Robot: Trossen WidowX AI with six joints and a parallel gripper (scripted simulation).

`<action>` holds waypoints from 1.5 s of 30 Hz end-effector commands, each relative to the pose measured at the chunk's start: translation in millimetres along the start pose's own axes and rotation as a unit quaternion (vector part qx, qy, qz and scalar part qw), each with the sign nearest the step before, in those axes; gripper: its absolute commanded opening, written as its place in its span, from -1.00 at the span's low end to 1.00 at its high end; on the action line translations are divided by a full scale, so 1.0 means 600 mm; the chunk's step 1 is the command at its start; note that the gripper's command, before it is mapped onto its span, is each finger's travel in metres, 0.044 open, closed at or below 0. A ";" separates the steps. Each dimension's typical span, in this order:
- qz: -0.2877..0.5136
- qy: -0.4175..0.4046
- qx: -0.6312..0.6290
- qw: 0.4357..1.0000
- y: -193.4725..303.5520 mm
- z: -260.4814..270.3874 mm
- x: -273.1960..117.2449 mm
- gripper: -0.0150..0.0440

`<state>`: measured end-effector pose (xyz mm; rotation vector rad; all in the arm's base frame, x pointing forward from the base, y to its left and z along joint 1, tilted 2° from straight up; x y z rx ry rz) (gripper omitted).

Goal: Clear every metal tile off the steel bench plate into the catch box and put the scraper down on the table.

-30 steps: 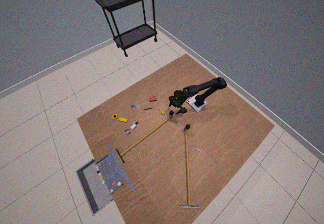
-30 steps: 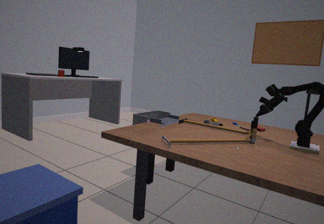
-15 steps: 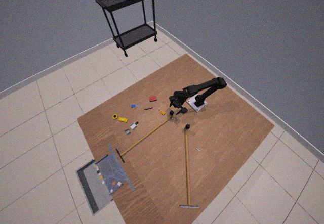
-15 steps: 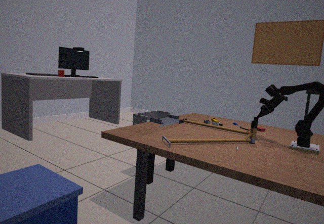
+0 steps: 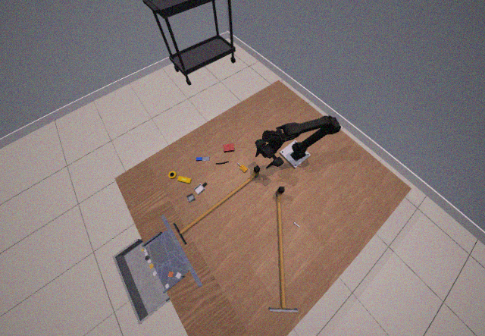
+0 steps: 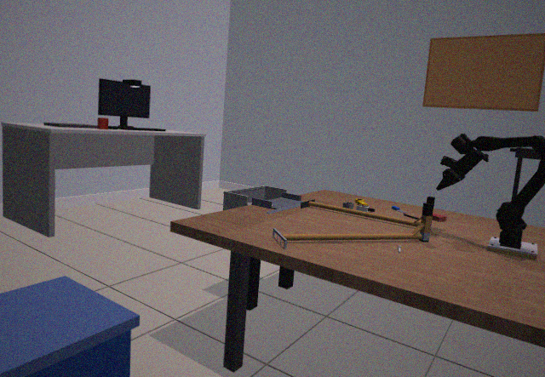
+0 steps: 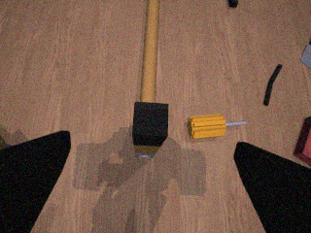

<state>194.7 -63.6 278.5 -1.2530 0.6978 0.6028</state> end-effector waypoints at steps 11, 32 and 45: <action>0.000 -0.002 -0.002 1.000 0.036 -0.008 0.044 1.00; -0.001 -0.002 -0.003 1.000 0.033 -0.011 0.085 1.00; -0.001 -0.002 -0.002 1.000 0.032 -0.011 0.120 1.00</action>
Point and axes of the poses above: the point midway between the two fingers, 35 mm back from their tips, its own x axis out along the fingers, its own z axis across the jaws, y = z × x, the point moved 10 cm from there along -x, back along the fingers, and after that the axes turned 14 degrees about x, right-handed, at the moved point
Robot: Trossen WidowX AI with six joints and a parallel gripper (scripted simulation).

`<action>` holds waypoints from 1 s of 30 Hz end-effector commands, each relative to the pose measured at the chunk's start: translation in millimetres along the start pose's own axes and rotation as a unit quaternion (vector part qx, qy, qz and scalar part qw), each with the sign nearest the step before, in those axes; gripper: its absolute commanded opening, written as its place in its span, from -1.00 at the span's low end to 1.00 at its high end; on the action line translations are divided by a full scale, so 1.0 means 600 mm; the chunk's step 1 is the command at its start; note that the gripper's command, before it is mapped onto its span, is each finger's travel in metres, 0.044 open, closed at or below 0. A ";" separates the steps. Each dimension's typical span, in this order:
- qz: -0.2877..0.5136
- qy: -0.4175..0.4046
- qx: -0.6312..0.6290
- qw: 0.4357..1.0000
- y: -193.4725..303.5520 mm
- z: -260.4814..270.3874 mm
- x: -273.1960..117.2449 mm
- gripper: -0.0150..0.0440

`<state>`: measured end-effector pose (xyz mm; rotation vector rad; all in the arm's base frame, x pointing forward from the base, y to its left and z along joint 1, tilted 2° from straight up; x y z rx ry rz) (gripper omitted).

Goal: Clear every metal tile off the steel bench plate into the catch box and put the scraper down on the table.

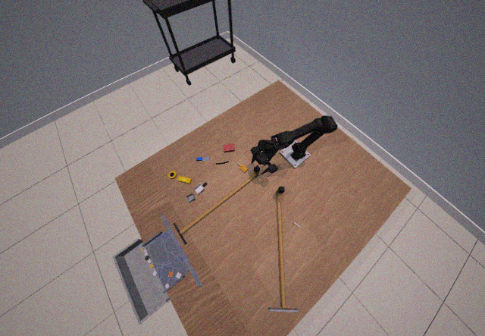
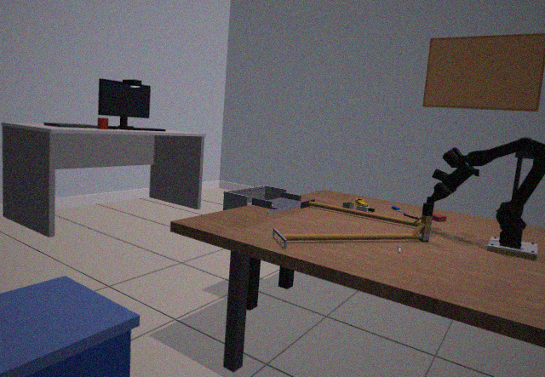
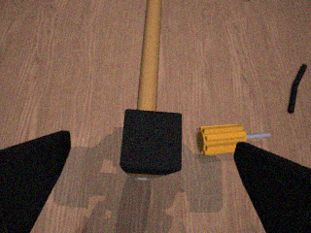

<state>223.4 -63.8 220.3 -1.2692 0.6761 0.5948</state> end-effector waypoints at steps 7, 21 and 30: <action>0.009 0.001 0.004 1.000 0.008 -0.001 0.035 1.00; 0.008 0.001 0.005 1.000 0.013 0.001 0.073 1.00; 0.001 -0.001 0.001 1.000 0.008 0.002 0.069 0.91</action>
Point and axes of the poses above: the point midway between the two fingers, 35 mm back from their tips, its own x axis out along the fingers, its own z axis across the jaws, y = z × x, the point moved 10 cm from there along -x, back along the fingers, and after that the axes turned 14 degrees about x, right-handed, at the moved point
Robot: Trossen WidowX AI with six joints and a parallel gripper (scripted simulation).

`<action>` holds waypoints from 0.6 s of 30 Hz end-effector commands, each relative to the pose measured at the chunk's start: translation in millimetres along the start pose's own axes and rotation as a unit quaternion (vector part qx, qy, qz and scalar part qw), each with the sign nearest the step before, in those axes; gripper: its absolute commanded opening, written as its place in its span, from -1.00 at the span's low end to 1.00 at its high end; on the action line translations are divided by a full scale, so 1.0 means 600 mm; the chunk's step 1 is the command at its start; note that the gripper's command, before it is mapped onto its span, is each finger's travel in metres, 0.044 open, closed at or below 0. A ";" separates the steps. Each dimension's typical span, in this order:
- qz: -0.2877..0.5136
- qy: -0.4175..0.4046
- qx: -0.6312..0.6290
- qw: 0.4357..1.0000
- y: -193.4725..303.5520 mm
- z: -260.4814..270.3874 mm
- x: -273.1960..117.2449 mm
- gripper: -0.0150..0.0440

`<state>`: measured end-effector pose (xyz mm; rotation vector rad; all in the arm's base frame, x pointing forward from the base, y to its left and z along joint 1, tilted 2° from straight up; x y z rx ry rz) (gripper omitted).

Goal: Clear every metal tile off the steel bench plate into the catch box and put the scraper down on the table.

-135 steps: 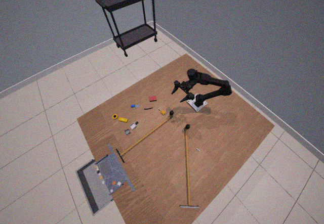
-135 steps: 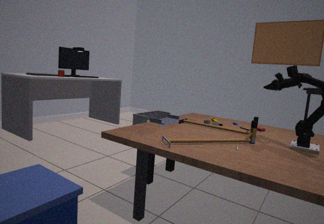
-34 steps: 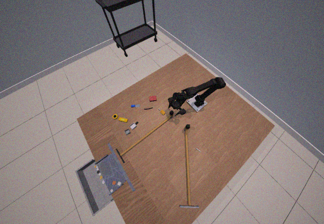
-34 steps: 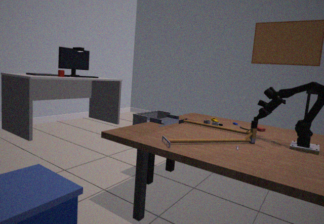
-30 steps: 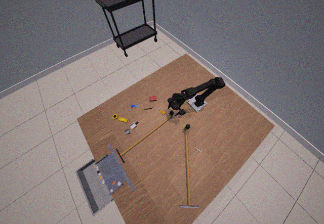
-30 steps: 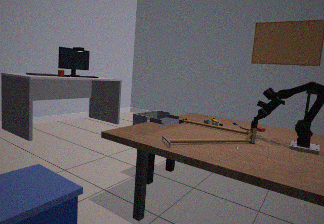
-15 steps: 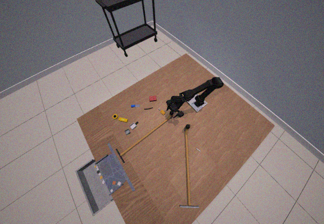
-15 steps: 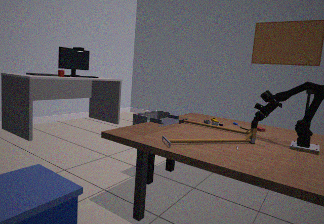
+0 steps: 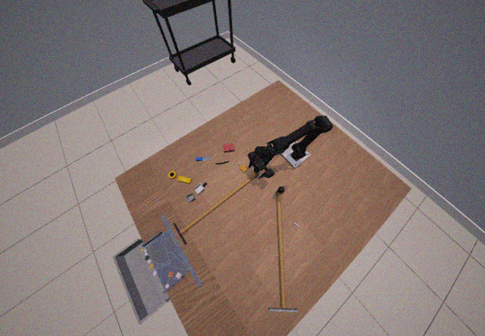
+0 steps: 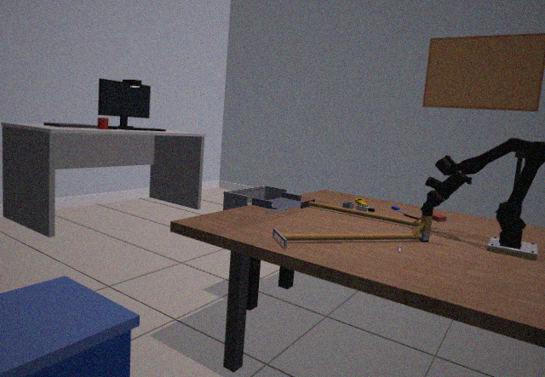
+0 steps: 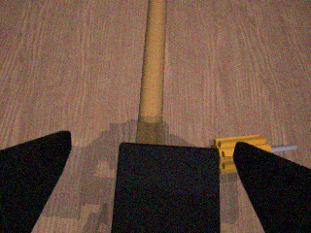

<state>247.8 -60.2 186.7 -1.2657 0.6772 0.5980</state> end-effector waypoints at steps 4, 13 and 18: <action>0.000 0.000 0.000 1.000 0.000 0.000 0.000 0.56; 0.000 0.000 0.000 1.000 0.000 0.000 0.000 -0.18; 0.000 0.000 0.000 1.000 0.000 0.000 0.000 -0.29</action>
Point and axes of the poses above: the point midway between the two fingers, 35 mm back from their tips, its own x axis out along the fingers, its own z axis across the jaws, y = z × x, the point moved 10 cm from there along -x, back along the fingers, and after that the axes turned 14 degrees about x, right-handed, at the moved point
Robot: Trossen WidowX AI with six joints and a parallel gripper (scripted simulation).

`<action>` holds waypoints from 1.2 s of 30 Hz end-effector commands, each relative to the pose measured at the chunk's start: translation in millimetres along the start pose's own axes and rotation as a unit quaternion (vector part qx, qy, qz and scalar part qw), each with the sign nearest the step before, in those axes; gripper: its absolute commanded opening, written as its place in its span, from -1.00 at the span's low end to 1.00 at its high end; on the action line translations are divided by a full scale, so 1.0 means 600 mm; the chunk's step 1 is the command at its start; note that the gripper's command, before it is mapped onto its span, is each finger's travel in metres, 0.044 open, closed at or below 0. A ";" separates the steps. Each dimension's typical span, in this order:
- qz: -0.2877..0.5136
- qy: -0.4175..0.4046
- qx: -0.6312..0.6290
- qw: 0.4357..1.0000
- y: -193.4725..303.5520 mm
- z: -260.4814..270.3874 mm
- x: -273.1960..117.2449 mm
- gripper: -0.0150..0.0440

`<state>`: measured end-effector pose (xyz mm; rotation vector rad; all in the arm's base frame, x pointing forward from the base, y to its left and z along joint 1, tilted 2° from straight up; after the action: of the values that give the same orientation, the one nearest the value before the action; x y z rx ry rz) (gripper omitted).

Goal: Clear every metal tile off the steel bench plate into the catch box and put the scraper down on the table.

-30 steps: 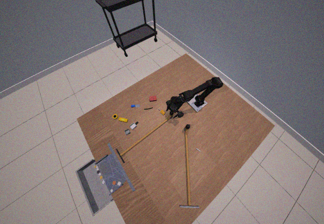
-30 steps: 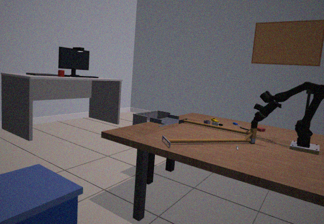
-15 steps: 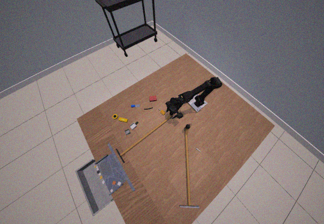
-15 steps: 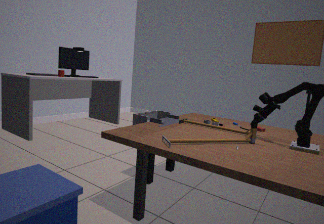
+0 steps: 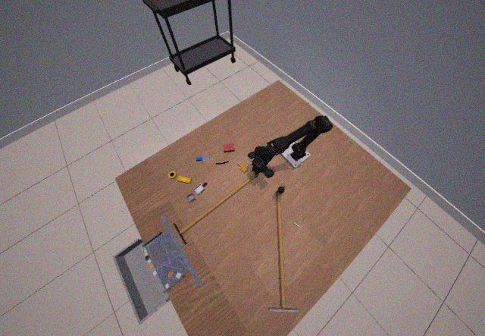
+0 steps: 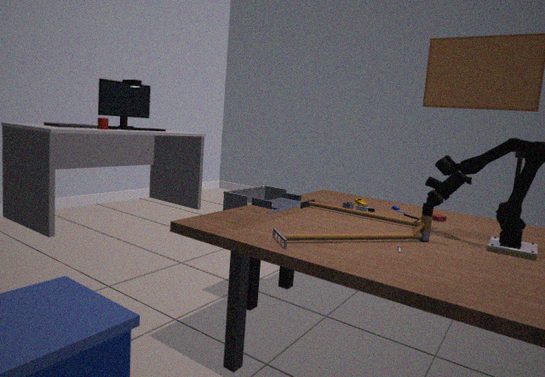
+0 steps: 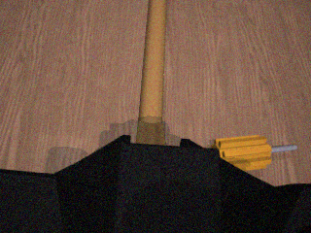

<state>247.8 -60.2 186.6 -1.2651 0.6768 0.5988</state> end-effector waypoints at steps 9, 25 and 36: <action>0.000 0.000 0.000 1.000 -0.002 0.001 -0.003 -0.49; 0.004 0.001 0.001 1.000 0.003 0.033 0.000 -0.49; 0.007 0.001 0.001 1.000 0.008 0.057 0.000 -0.49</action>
<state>249.5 -32.6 188.7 -1.2603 0.6959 0.5997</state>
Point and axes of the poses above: the point midway between the two fingers, 35 mm back from their tips, its own x axis out along the fingers, its own z axis across the jaws, y = z × x, the point moved 10 cm from there along -x, back along the fingers, and after that the axes turned 14 degrees about x, right-handed, at the moved point
